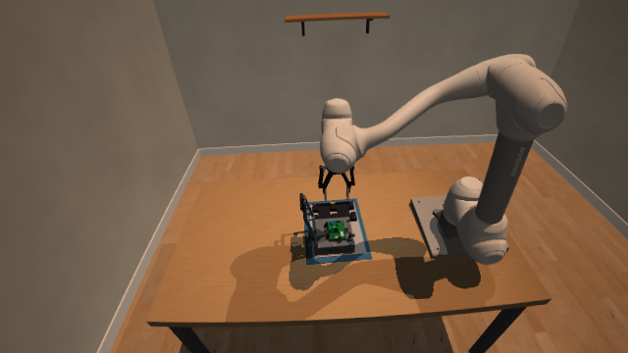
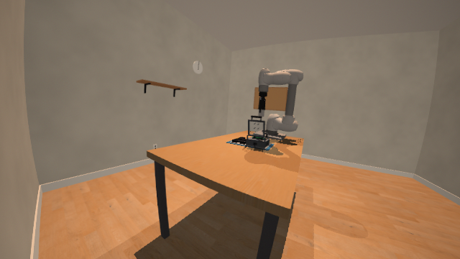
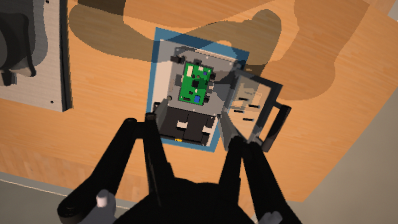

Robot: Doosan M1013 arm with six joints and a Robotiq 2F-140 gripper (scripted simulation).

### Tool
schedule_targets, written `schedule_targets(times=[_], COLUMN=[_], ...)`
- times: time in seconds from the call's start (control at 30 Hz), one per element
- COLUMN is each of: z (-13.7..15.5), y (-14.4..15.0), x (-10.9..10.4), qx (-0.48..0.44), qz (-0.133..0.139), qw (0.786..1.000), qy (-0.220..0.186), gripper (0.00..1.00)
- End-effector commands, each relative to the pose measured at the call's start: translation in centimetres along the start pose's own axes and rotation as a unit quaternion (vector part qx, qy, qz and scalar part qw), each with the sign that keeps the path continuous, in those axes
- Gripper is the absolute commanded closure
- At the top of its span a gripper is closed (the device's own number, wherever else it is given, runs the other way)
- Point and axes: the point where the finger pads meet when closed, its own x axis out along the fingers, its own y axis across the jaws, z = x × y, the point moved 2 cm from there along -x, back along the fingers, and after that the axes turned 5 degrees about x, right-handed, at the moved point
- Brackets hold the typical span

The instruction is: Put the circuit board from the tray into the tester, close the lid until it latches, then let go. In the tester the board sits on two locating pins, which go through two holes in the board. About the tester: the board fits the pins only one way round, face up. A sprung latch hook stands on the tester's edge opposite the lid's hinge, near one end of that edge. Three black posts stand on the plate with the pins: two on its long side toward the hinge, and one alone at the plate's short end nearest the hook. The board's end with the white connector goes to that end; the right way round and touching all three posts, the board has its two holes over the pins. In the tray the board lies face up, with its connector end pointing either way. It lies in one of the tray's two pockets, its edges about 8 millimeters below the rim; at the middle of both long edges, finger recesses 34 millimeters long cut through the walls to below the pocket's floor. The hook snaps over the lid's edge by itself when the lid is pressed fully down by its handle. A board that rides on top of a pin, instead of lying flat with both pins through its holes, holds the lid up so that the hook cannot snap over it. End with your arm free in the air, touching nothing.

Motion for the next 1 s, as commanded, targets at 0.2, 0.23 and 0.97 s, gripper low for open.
schedule_targets(times=[0.2, 0.23, 0.97], z=[0.0, 0.0, 0.0], y=[0.0, 0.0, 0.0], x=[-2.7, -2.9, -3.7], qx=[0.000, 0.000, 0.000], qz=[0.000, 0.000, 0.000], qw=[1.000, 1.000, 1.000], qy=[0.000, 0.000, 0.000], gripper=[0.42, 0.42, 0.70])
